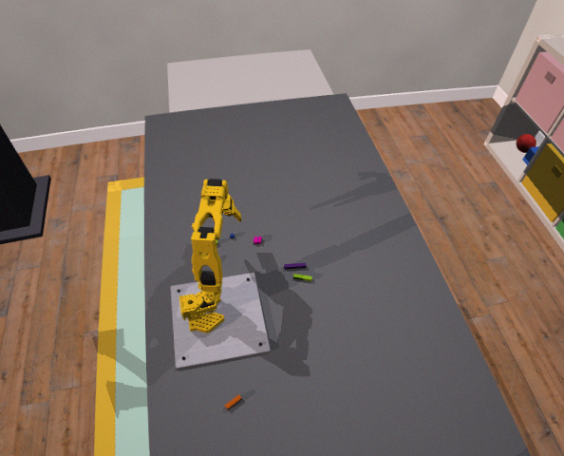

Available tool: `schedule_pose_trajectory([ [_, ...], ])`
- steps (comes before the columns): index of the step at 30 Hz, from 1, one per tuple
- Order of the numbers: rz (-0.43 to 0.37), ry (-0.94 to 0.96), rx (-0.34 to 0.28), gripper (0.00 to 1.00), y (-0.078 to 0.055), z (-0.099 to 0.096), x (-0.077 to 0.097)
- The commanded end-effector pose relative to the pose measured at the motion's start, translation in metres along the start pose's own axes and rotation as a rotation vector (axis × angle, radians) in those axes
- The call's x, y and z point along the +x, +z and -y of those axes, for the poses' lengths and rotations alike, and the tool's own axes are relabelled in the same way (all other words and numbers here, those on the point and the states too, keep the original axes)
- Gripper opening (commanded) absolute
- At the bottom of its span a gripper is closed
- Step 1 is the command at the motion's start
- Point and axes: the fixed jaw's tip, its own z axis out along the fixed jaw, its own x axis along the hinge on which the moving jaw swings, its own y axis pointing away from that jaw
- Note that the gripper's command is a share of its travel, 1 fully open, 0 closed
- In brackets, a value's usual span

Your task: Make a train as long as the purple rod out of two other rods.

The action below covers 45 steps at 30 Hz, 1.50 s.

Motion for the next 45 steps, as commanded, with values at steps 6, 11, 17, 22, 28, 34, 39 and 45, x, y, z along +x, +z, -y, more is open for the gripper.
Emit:
schedule_pose_trajectory([
  [6, -0.055, 0.279, 0.002, 0.24, 0.02, 0.012, -0.012],
  [11, -0.073, 0.368, 0.005, 0.21, 0.027, 0.016, -0.015],
  [17, -0.08, 0.405, 0.006, 0.19, 0.03, 0.018, -0.015],
  [22, -0.082, 0.419, 0.007, 0.19, 0.031, 0.018, -0.016],
  [28, -0.082, 0.42, 0.007, 0.19, 0.031, 0.018, -0.016],
  [34, -0.082, 0.42, 0.007, 0.19, 0.031, 0.018, -0.016],
  [39, -0.082, 0.42, 0.007, 0.19, 0.031, 0.018, -0.016],
  [45, -0.117, 0.433, 0.008, 0.19, 0.034, 0.021, -0.011],
])
